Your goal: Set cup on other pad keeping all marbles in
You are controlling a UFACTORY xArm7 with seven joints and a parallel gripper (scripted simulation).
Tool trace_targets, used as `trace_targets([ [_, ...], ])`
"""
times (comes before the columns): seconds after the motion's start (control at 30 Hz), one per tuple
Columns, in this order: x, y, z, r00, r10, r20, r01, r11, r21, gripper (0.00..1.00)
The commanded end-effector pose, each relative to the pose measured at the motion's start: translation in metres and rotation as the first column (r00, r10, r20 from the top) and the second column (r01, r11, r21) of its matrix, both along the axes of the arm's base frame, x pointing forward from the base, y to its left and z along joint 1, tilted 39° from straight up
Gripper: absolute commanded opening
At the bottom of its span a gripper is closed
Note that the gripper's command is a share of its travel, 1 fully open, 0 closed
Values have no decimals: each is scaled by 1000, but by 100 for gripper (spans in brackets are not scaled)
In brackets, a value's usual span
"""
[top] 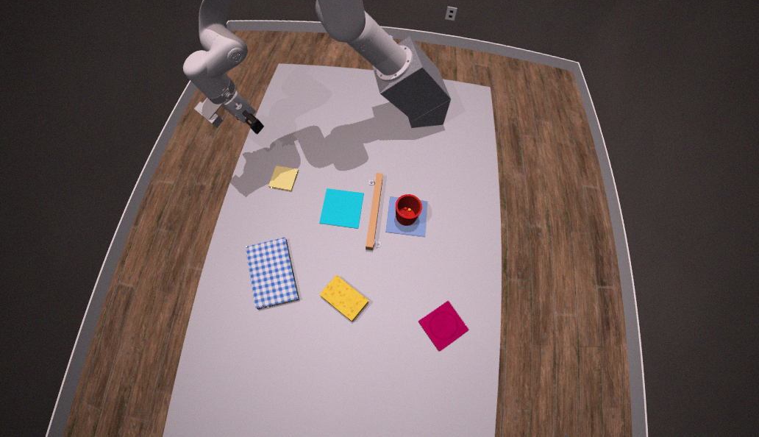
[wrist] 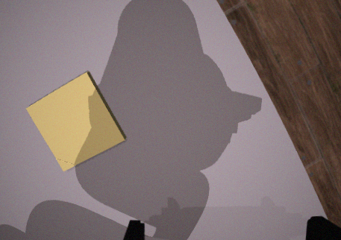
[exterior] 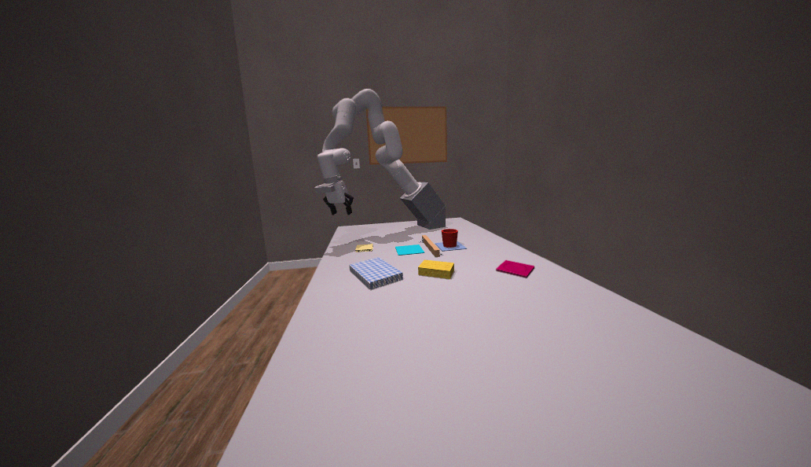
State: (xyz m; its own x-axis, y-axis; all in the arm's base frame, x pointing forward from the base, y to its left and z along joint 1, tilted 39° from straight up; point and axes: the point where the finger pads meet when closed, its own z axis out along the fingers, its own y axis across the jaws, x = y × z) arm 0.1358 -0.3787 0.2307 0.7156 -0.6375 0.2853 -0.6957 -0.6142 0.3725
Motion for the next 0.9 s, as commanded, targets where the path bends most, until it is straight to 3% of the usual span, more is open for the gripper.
trace_targets([
  [0.0, 1, -1, 1, 1000, 1, 1, -1, 1000, -3, 100],
  [0.53, 1, -1, 1, 1000, 1, 1, -1, 1000, -3, 100],
  [0.57, 1, 0, 1, 1000, 1, 1, -1, 1000, -3, 0],
  [0.73, 8, 0, 5, 1000, -12, 12, 12, 1000, -19, 0],
  [0.87, 29, 3, 17, 998, -47, 47, 50, 997, -65, 0],
])
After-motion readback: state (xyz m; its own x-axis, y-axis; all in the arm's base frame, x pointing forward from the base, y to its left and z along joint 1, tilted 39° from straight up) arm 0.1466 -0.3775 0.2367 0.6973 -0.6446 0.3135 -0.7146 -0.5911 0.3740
